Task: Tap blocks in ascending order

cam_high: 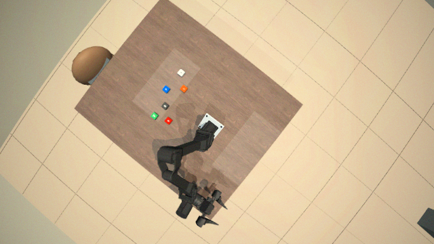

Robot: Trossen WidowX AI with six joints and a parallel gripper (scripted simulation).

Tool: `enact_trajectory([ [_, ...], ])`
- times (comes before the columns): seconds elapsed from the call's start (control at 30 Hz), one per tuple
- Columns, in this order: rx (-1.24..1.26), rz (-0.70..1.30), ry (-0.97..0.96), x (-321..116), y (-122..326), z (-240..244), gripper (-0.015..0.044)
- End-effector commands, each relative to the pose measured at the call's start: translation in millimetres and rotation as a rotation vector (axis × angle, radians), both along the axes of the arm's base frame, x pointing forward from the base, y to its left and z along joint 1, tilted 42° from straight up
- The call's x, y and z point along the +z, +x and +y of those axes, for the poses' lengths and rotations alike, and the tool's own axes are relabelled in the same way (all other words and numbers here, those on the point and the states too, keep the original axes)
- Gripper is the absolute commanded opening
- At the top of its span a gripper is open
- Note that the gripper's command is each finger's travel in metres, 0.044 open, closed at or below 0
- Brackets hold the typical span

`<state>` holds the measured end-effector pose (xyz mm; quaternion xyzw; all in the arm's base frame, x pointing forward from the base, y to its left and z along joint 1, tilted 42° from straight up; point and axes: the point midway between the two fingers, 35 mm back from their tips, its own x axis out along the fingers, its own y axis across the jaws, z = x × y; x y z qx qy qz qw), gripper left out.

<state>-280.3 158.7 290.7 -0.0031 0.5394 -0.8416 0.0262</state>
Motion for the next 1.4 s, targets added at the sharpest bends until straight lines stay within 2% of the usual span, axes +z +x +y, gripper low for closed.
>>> enact_trajectory([
  [0.0,-0.005,-0.001,-0.002,-0.1,0.5,1.4,0.04],
  [0.1,-0.081,-0.013,-0.029,-1.3,9.6,22.8,0.04],
  [0.27,-0.368,-0.044,-0.138,-7.0,57.4,96.6,0.04],
  [0.47,-0.729,-0.049,-0.285,-16.1,145.5,169.1,0.04],
  [0.7,-1.116,-0.017,-0.47,-32.7,266.8,211.3,0.04],
  [1.0,-1.567,0.087,-0.742,-65.0,427.7,198.3,0.04],
  [1.17,-1.77,0.174,-0.946,-96.6,504.0,161.9,0.04],
  [1.37,-1.939,0.322,-1.263,-148.8,571.6,96.7,0.04],
])
